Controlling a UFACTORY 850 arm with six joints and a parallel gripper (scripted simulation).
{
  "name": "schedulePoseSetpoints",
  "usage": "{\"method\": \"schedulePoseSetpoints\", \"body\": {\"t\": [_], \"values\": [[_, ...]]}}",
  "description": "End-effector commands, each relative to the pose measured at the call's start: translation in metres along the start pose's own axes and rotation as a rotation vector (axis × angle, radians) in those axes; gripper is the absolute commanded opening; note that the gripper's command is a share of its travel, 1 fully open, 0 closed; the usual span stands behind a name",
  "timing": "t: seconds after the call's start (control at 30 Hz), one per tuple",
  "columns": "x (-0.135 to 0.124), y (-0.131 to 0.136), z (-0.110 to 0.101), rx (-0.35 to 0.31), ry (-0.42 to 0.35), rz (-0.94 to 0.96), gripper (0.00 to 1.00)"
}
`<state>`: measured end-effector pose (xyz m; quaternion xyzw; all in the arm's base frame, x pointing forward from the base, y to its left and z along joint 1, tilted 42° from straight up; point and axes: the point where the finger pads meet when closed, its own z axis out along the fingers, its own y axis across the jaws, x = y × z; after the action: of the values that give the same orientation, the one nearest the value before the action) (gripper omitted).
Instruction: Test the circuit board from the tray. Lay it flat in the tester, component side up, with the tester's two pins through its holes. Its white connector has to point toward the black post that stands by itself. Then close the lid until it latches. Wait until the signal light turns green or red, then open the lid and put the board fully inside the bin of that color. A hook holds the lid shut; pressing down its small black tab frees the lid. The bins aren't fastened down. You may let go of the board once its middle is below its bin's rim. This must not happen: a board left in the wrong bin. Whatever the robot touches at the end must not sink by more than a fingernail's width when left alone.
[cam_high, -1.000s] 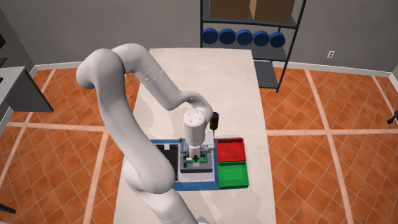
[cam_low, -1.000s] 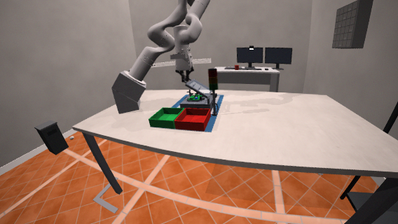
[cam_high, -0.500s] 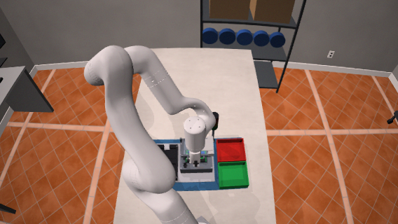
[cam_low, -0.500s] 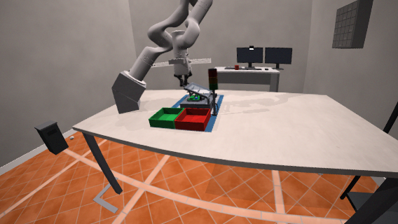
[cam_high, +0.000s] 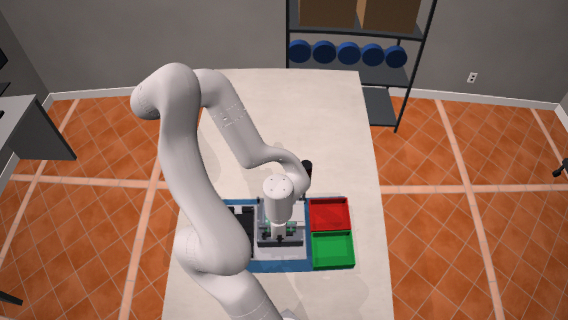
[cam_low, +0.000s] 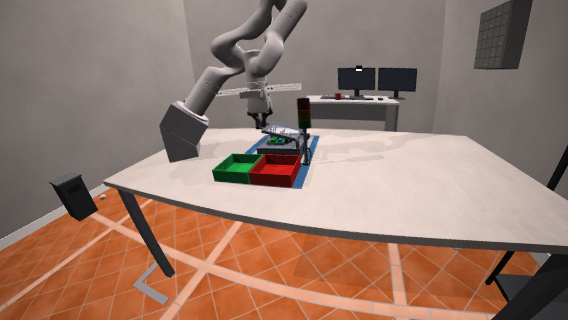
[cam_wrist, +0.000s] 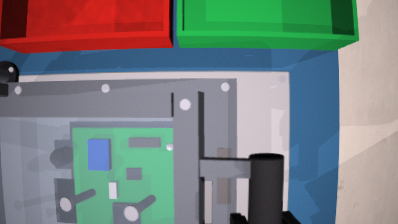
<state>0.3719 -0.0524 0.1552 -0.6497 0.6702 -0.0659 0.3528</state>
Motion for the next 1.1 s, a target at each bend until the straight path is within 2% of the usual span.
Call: {"method": "schedulePoseSetpoints", "body": {"t": [0.0, 0.3, 1.07], "values": [[0.000, 0.001, 0.007, 0.002, 0.001, 0.000, 0.00], [0.000, 0.003, 0.021, 0.002, 0.001, 0.000, 0.00], [0.000, 0.005, 0.041, 0.002, 0.001, 0.000, 0.00]]}}
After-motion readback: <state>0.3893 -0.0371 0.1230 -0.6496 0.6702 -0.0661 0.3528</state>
